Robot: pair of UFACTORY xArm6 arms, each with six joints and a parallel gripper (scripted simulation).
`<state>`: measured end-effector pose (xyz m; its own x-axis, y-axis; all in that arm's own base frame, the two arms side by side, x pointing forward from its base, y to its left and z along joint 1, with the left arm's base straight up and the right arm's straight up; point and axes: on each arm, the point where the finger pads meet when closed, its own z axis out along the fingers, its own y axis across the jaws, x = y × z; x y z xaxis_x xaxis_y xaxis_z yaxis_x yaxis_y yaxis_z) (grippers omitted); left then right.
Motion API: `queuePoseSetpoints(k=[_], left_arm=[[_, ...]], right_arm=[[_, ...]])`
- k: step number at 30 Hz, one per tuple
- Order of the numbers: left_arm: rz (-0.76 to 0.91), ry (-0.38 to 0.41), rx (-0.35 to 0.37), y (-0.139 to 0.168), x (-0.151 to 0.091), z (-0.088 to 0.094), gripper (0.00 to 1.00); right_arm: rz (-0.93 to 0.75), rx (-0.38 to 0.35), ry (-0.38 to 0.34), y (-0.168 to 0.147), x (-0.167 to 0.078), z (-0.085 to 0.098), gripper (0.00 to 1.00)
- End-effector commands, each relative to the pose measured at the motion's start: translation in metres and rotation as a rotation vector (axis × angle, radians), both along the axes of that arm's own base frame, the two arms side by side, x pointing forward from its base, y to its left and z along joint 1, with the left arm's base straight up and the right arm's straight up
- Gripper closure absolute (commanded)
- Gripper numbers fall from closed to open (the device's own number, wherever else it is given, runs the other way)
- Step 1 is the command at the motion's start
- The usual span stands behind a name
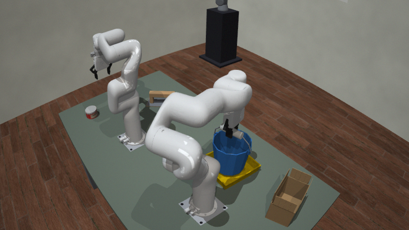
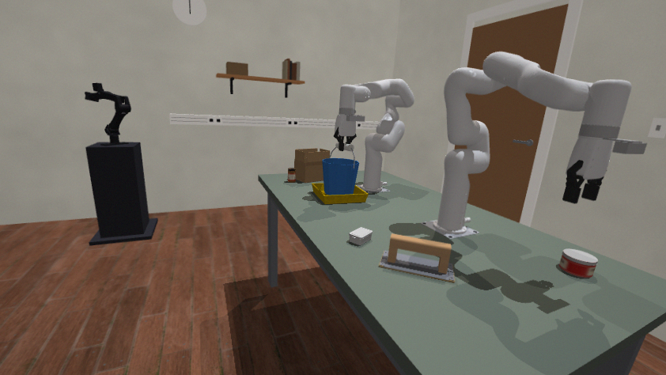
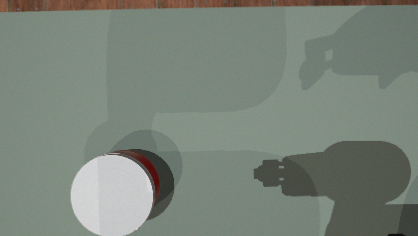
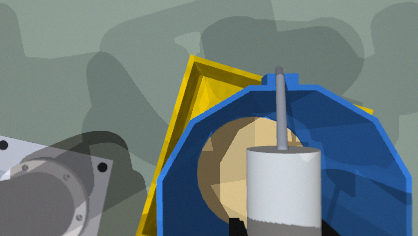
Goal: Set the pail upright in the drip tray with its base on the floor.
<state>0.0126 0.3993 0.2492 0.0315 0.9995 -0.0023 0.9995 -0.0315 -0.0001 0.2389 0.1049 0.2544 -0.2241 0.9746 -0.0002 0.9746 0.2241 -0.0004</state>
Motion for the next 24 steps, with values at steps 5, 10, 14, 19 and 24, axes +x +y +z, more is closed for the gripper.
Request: queuePoseSetpoints(k=[5, 10, 14, 19, 24], left_arm=[[0.000, 0.000, 0.002, 0.000, 0.000, 0.001, 0.00], [0.000, 0.000, 0.002, 0.000, 0.000, 0.001, 0.00], [0.000, 0.000, 0.002, 0.000, 0.000, 0.001, 0.00], [0.000, 0.000, 0.002, 0.000, 0.000, 0.001, 0.00], [0.000, 0.000, 0.002, 0.000, 0.000, 0.001, 0.00]], right_arm=[[0.000, 0.001, -0.002, 0.000, 0.000, -0.007, 1.00], [0.000, 0.001, -0.002, 0.000, 0.000, -0.011, 1.00], [0.000, 0.001, -0.002, 0.000, 0.000, -0.012, 1.00], [0.000, 0.001, -0.002, 0.000, 0.000, -0.015, 1.00], [0.000, 0.001, -0.002, 0.000, 0.000, -0.016, 1.00]])
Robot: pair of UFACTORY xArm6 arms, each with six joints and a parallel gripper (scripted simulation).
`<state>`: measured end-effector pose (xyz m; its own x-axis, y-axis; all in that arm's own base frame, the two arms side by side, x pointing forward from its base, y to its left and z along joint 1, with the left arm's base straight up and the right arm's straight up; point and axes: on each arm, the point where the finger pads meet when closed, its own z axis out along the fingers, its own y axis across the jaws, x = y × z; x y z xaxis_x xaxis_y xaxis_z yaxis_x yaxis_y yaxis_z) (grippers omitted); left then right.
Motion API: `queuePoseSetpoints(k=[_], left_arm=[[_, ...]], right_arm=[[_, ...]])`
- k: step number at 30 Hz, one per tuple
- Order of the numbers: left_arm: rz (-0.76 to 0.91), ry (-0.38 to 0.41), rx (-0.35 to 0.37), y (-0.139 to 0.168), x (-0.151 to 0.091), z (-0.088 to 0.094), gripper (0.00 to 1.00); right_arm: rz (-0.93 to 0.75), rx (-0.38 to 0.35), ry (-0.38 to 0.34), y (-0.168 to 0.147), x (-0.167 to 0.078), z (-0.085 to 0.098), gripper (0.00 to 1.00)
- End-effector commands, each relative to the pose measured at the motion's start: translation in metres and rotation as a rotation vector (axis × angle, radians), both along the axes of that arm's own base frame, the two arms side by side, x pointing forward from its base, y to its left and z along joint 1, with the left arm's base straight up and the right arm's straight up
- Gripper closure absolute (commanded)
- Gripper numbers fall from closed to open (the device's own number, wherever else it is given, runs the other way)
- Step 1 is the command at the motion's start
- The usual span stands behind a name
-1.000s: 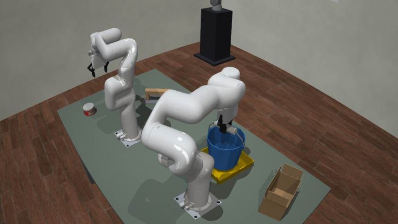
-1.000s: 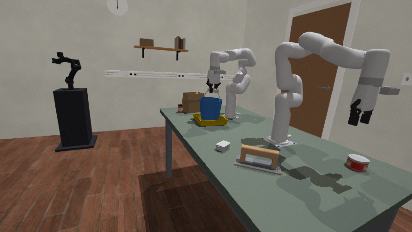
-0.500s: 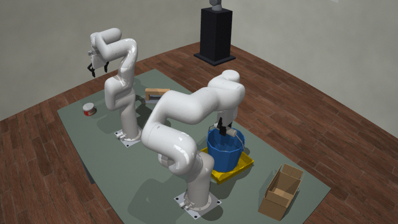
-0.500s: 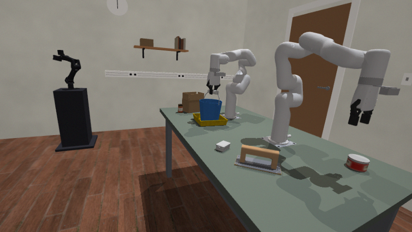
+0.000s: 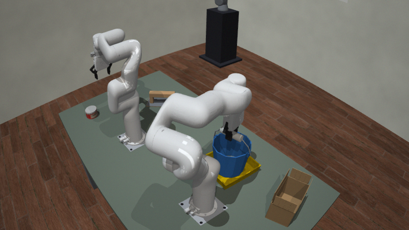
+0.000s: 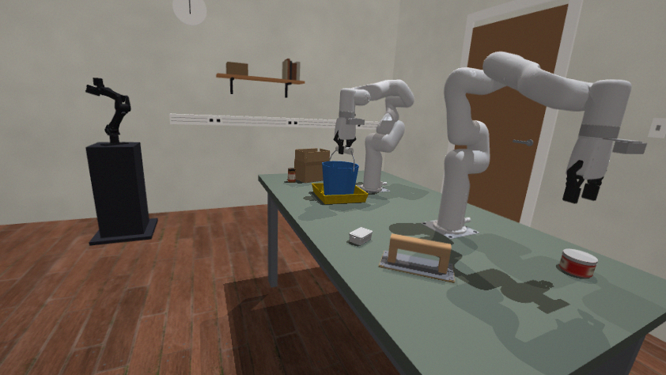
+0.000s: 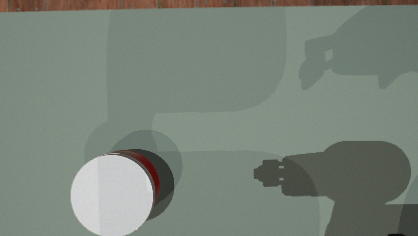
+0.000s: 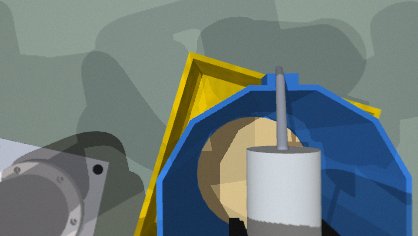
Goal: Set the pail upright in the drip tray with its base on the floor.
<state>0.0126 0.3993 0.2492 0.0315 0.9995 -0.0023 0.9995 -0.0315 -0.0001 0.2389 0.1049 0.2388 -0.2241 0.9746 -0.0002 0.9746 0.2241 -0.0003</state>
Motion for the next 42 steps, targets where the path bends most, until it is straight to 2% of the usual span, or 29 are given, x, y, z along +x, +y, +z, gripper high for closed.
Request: queuePoseSetpoints(k=[1, 27, 28, 42], left_arm=[[0.000, 0.000, 0.002, 0.0005, 0.0000, 0.0008, 0.00], [0.000, 0.000, 0.002, 0.0005, 0.0000, 0.0008, 0.00], [0.000, 0.000, 0.002, 0.0005, 0.0000, 0.0008, 0.00], [0.000, 0.000, 0.002, 0.0005, 0.0000, 0.0008, 0.00]], right_arm=[[0.000, 0.001, -0.002, 0.0002, 0.0004, -0.0007, 1.00], [0.000, 0.001, -0.002, 0.0002, 0.0004, -0.0017, 1.00], [0.000, 0.001, -0.002, 0.0002, 0.0004, -0.0017, 0.00], [0.000, 0.001, -0.002, 0.0002, 0.0004, -0.0017, 0.00]])
